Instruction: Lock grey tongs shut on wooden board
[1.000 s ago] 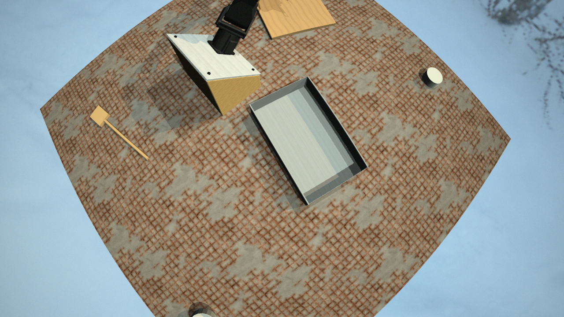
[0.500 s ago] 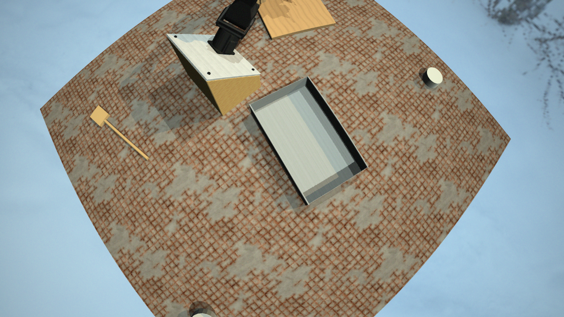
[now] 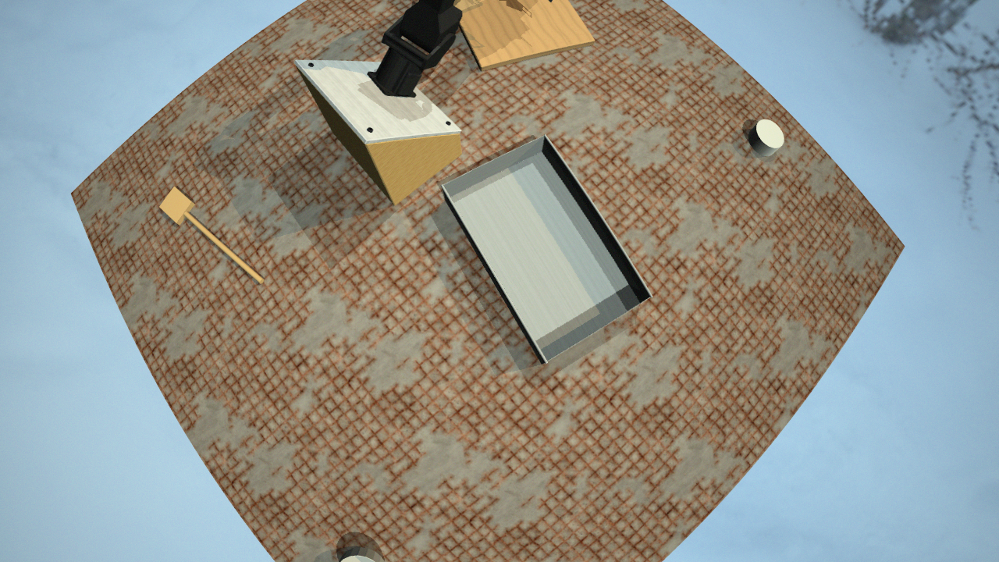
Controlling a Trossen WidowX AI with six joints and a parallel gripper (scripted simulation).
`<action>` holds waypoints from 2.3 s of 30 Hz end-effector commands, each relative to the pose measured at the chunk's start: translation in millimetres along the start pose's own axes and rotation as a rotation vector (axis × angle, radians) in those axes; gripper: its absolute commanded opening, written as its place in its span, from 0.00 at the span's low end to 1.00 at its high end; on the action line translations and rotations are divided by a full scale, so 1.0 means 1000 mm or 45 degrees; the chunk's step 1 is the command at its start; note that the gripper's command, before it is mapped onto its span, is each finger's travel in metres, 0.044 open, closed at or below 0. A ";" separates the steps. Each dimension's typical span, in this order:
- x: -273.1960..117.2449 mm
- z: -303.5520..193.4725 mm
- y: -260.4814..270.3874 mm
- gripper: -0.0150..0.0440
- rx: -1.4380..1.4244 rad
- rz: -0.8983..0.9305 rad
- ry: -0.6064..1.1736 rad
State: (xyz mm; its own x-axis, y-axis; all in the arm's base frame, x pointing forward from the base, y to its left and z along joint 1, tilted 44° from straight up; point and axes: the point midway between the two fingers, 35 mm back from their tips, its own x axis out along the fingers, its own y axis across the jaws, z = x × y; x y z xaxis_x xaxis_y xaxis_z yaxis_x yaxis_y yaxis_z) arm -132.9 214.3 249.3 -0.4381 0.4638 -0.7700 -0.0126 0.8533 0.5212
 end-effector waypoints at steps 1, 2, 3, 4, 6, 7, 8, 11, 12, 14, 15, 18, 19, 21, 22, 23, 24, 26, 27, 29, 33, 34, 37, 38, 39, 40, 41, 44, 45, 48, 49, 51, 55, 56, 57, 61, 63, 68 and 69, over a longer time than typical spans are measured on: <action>-0.005 -0.002 -0.001 0.00 -0.015 0.006 0.101; -0.006 -0.002 -0.001 0.00 -0.018 0.006 0.125; -0.007 -0.002 -0.001 0.00 -0.020 0.008 0.148; -0.008 -0.002 -0.001 0.00 -0.023 0.009 0.172; -0.010 -0.002 -0.001 0.00 -0.029 0.015 0.220; -0.011 -0.002 -0.001 0.00 -0.033 0.019 0.244; -0.012 -0.002 -0.001 0.00 -0.036 0.023 0.268; -0.016 -0.003 0.000 0.00 -0.049 0.042 0.340; -0.018 -0.003 0.000 0.00 -0.054 0.049 0.364; -0.021 -0.003 0.001 0.00 -0.063 0.067 0.411; -0.022 -0.003 0.001 0.00 -0.068 0.076 0.435; -0.028 -0.004 0.002 0.00 -0.085 0.110 0.506; -0.030 -0.004 0.003 0.00 -0.092 0.122 0.529; -0.034 -0.005 0.004 0.00 -0.105 0.149 0.575; -0.036 -0.005 0.004 0.00 -0.112 0.164 0.597; -0.038 -0.005 0.005 0.00 -0.119 0.179 0.620; -0.041 -0.005 0.005 0.00 -0.126 0.195 0.642; -0.045 -0.005 0.006 0.00 -0.142 0.228 0.685; -0.048 -0.005 0.007 0.00 -0.151 0.246 0.707; -0.051 -0.005 0.007 0.00 -0.162 0.270 0.734; -0.052 -0.005 0.007 0.00 -0.163 0.273 0.738; -0.052 -0.005 0.007 0.00 -0.163 0.273 0.738; -0.052 -0.005 0.007 0.00 -0.163 0.273 0.738; -0.052 -0.005 0.007 0.00 -0.163 0.273 0.738; -0.052 -0.005 0.007 0.00 -0.163 0.273 0.738; -0.052 -0.005 0.007 0.00 -0.163 0.273 0.738; -0.052 -0.005 0.007 0.00 -0.163 0.273 0.738; -0.052 -0.005 0.007 0.00 -0.163 0.273 0.738; -0.052 -0.005 0.007 0.00 -0.163 0.273 0.738; -0.052 -0.005 0.007 0.00 -0.163 0.273 0.738; -0.052 -0.005 0.007 0.00 -0.163 0.273 0.738; -0.052 -0.005 0.007 0.00 -0.163 0.273 0.738; -0.052 -0.005 0.007 0.00 -0.163 0.273 0.738; -0.052 -0.005 0.007 0.00 -0.163 0.273 0.738; -0.052 -0.005 0.007 0.00 -0.163 0.273 0.738; -0.052 -0.005 0.007 0.00 -0.163 0.273 0.738; -0.052 -0.005 0.007 0.00 -0.163 0.273 0.738; -0.051 -0.005 0.007 0.00 -0.162 0.270 0.735; -0.050 -0.005 0.007 0.00 -0.159 0.265 0.729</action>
State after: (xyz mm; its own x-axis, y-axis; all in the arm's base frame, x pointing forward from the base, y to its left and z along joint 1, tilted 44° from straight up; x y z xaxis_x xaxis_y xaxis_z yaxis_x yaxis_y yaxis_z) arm -114.6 196.4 293.2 -0.8552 0.3872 -0.3445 0.0382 0.7100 0.7031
